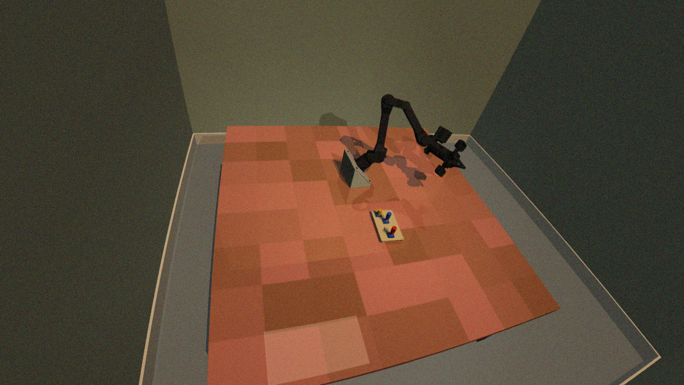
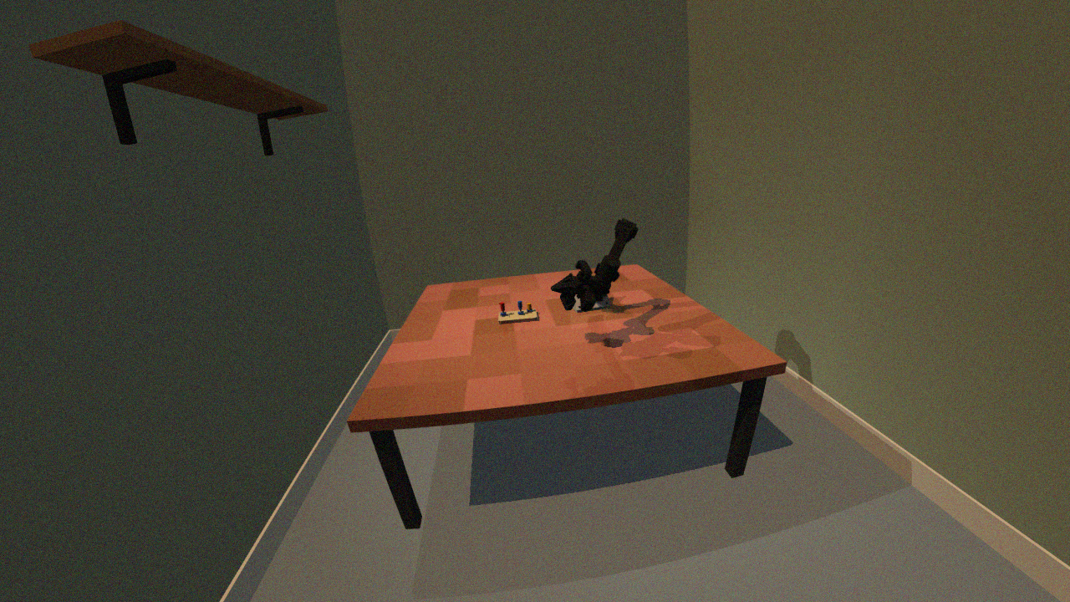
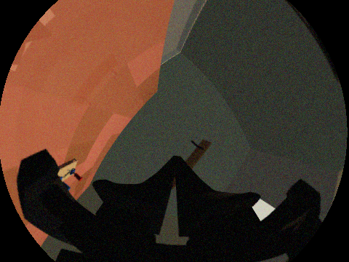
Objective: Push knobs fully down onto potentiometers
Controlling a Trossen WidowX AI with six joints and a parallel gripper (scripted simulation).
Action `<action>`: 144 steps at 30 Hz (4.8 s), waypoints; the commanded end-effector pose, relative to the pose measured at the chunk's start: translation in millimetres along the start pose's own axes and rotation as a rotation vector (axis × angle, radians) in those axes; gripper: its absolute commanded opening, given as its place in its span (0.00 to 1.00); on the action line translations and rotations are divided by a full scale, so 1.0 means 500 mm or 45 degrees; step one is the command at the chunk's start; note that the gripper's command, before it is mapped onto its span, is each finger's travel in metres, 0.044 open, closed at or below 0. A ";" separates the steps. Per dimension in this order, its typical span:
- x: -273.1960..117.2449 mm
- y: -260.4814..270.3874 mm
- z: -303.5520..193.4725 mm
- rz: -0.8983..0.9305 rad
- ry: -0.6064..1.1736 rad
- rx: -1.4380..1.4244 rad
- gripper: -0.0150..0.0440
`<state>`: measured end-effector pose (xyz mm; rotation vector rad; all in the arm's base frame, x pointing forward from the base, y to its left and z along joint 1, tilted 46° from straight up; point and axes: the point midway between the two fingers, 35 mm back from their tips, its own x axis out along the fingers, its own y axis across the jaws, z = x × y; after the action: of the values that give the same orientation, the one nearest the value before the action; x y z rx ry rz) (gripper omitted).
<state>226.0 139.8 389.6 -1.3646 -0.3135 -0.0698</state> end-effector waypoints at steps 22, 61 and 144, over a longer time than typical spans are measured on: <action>0.137 0.162 -0.023 0.436 -0.009 -0.194 0.25; 0.164 0.475 -0.269 1.490 0.267 0.118 0.25; -0.013 0.623 -0.467 2.256 0.922 1.843 0.25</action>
<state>333.1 -22.8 52.1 0.2464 1.2904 0.9366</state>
